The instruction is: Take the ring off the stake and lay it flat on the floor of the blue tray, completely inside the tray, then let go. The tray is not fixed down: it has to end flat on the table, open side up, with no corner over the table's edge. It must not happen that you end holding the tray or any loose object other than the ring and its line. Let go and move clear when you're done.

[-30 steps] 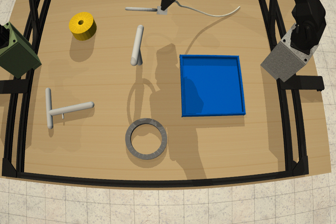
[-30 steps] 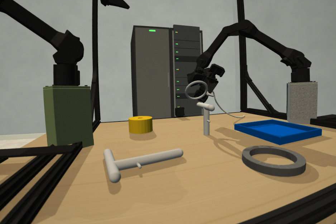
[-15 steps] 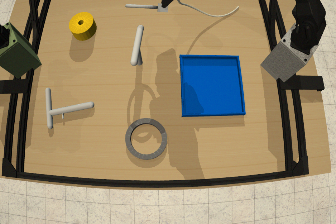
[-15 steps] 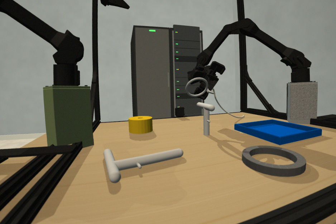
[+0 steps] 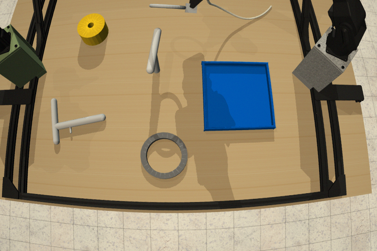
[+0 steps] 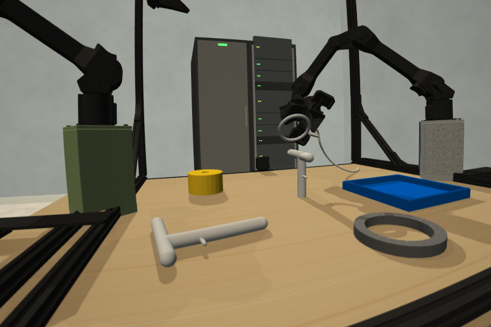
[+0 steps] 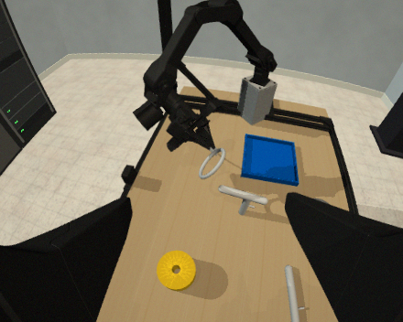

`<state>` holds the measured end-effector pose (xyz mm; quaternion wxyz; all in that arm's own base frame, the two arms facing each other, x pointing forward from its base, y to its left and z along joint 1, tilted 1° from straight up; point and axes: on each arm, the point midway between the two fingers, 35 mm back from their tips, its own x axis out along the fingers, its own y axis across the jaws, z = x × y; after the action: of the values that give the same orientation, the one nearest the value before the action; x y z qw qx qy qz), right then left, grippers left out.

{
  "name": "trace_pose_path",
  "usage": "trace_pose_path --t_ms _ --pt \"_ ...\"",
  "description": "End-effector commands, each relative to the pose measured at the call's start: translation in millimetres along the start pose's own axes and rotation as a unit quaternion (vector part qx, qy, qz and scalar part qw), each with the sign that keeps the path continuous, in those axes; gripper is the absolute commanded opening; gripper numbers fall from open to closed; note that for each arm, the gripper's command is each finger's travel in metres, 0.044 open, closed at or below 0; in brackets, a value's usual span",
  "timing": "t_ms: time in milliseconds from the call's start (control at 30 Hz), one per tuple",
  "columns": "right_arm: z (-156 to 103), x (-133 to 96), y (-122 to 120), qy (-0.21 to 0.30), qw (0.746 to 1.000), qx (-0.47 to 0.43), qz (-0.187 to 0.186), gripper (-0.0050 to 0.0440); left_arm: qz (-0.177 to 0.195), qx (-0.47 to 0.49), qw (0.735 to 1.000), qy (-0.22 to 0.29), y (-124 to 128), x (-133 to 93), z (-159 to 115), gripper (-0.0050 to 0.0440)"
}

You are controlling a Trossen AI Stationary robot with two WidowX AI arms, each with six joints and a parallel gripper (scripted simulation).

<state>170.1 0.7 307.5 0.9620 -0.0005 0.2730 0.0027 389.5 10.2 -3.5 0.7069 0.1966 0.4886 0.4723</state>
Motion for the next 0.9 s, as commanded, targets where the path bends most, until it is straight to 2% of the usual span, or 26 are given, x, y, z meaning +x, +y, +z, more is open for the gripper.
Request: trace_pose_path --t_ms 0,867 --pt "0 0 -1 0.001 1.0 0.001 -0.002 0.04 -0.001 -0.003 1.0 -0.001 4 -5 -5 0.0" --pt "0 0 -1 0.001 1.0 0.001 -0.002 0.04 -0.001 -0.003 1.0 -0.001 14 -20 -40 0.0"
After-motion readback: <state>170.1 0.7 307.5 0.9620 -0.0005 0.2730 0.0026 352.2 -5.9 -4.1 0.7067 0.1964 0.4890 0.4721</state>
